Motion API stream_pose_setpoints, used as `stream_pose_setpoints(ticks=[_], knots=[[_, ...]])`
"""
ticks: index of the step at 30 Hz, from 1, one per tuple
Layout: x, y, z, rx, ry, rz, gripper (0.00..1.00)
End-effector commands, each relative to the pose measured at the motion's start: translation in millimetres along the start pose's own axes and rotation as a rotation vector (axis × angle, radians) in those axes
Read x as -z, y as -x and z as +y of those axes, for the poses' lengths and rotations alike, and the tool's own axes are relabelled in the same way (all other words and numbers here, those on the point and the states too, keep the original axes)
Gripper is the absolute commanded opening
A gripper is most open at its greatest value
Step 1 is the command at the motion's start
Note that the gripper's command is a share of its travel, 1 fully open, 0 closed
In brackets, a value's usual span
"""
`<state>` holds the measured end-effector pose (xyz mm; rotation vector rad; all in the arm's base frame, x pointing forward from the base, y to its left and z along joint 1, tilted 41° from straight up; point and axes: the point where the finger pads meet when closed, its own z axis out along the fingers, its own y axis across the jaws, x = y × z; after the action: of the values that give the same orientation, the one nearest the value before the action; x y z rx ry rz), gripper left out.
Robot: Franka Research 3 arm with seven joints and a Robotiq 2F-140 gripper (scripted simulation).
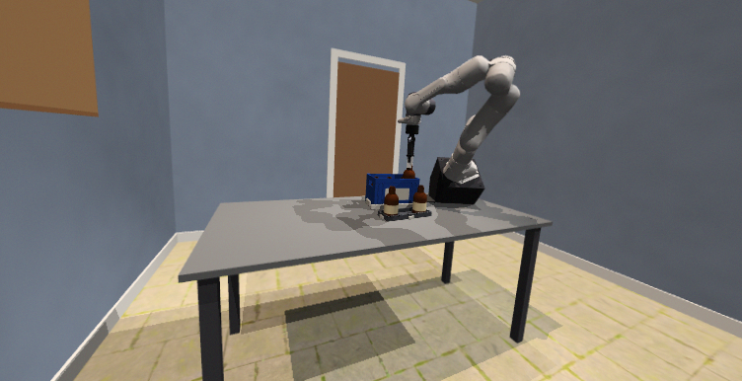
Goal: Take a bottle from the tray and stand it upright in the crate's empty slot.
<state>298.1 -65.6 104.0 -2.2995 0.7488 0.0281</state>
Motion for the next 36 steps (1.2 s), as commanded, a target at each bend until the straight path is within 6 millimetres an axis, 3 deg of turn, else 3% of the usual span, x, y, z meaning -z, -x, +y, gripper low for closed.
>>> stream_pose_setpoints(ticks=[1,36], knots=[[-3,-2,1,0.005,0.002,0.006,0.0],[-34,-1,1,0.005,0.002,0.006,0.0]])
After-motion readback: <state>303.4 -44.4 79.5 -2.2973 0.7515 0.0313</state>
